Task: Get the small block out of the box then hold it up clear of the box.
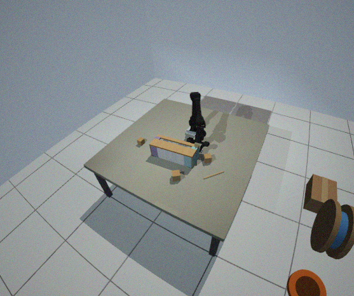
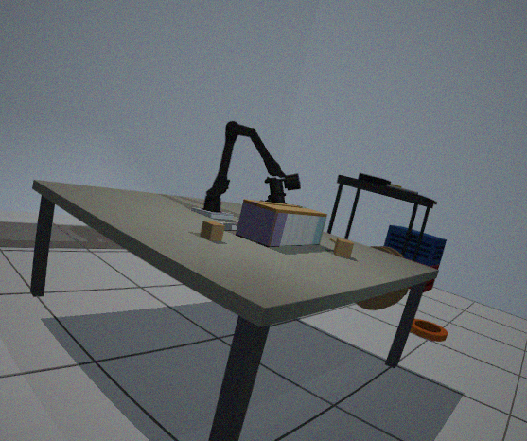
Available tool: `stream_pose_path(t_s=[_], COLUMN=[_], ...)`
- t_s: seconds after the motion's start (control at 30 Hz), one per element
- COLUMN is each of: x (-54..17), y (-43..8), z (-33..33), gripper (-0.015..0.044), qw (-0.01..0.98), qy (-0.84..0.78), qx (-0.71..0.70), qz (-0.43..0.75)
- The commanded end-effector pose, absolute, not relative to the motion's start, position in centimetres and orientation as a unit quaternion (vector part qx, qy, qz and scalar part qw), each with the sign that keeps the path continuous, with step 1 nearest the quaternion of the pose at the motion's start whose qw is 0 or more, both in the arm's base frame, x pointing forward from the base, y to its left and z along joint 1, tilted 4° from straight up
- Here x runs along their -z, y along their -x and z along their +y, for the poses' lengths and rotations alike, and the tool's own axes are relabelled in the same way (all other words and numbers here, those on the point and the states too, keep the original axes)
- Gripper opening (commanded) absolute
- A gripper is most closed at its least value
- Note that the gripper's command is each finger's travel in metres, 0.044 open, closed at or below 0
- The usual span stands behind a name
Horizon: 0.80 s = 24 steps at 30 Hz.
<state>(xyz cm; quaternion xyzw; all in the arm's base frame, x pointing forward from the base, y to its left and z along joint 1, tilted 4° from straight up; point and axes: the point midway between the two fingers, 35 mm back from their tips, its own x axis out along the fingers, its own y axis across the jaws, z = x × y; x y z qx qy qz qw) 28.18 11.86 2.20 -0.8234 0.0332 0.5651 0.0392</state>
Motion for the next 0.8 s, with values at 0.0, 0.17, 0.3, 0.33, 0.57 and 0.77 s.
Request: stream_pose_path(t_s=[0.0, 0.17, 0.3, 0.33, 0.57, 0.77], x=[-1.3, -1.0, -1.0, -1.0, -1.4, -5.0], y=[-28.0, -28.0, -28.0, -28.0, -28.0, -28.3], z=[11.8, 11.8, 11.8, 11.8, 11.8, 11.8], gripper=[0.0285, 0.0259, 0.0154, 0.0127, 0.0003, 0.0], qw=[0.037, 0.037, 0.037, 0.037, 0.037, 0.036], qy=[0.822, 0.823, 0.823, 0.823, 0.823, 0.822], qx=[-0.566, -0.566, -0.566, -0.566, -0.566, -0.567], qz=[0.037, 0.036, 0.036, 0.036, 0.036, 0.035])
